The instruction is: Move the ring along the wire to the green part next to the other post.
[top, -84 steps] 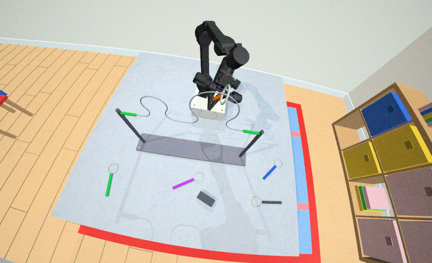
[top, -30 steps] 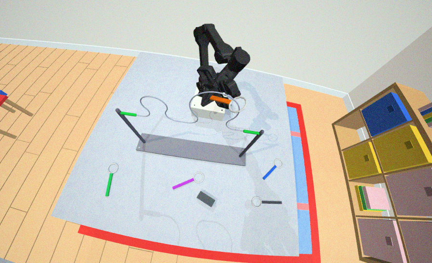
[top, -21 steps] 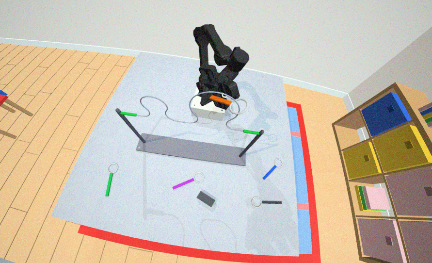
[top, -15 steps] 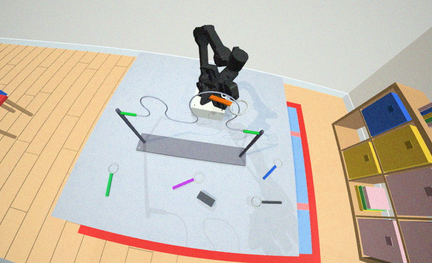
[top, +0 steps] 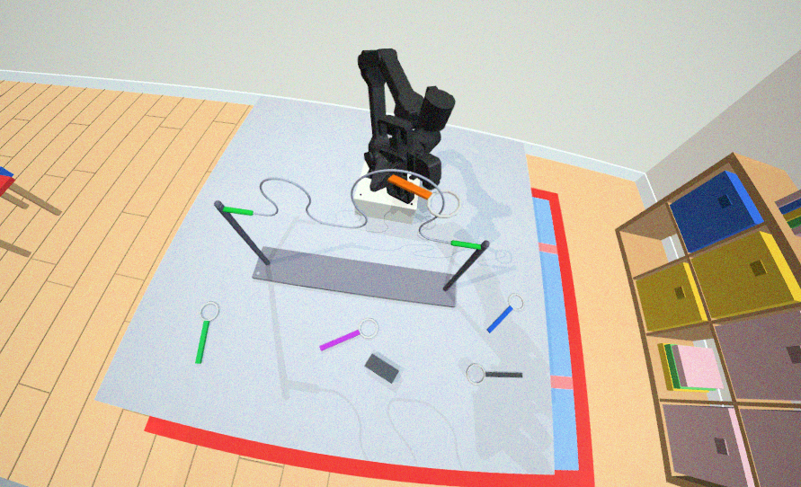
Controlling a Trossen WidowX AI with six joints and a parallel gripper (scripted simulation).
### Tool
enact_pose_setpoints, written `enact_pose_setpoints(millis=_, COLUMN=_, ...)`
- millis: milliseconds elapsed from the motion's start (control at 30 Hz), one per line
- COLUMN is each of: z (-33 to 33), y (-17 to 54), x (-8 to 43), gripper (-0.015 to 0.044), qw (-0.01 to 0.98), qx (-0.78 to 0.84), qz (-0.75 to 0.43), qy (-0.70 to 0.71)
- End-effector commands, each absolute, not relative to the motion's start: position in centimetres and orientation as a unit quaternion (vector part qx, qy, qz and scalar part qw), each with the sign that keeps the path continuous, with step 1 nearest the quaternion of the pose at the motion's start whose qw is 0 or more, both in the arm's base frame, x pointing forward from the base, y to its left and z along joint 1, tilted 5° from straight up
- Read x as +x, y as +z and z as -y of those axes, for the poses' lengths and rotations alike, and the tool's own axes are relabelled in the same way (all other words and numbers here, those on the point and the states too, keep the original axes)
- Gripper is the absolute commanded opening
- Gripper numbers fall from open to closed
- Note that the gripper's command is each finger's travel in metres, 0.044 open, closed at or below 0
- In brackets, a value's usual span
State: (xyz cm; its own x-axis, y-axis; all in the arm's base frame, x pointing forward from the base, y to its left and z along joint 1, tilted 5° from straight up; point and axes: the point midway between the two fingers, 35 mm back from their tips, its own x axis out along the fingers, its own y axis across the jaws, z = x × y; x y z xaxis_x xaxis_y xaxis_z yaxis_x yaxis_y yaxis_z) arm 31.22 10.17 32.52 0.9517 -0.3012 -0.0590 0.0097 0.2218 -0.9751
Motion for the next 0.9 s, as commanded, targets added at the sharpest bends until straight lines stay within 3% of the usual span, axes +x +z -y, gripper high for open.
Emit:
enact_pose_setpoints(millis=0, z=-10.0, y=32.8, x=31.2, gripper=-0.0150, qw=0.757, qx=-0.635, qz=-0.111, qy=-0.108)
enact_pose_setpoints(millis=867, z=-10.0, y=33.9, x=31.3, gripper=-0.0150, qw=0.651, qx=-0.743, qz=-0.063, qy=-0.139)
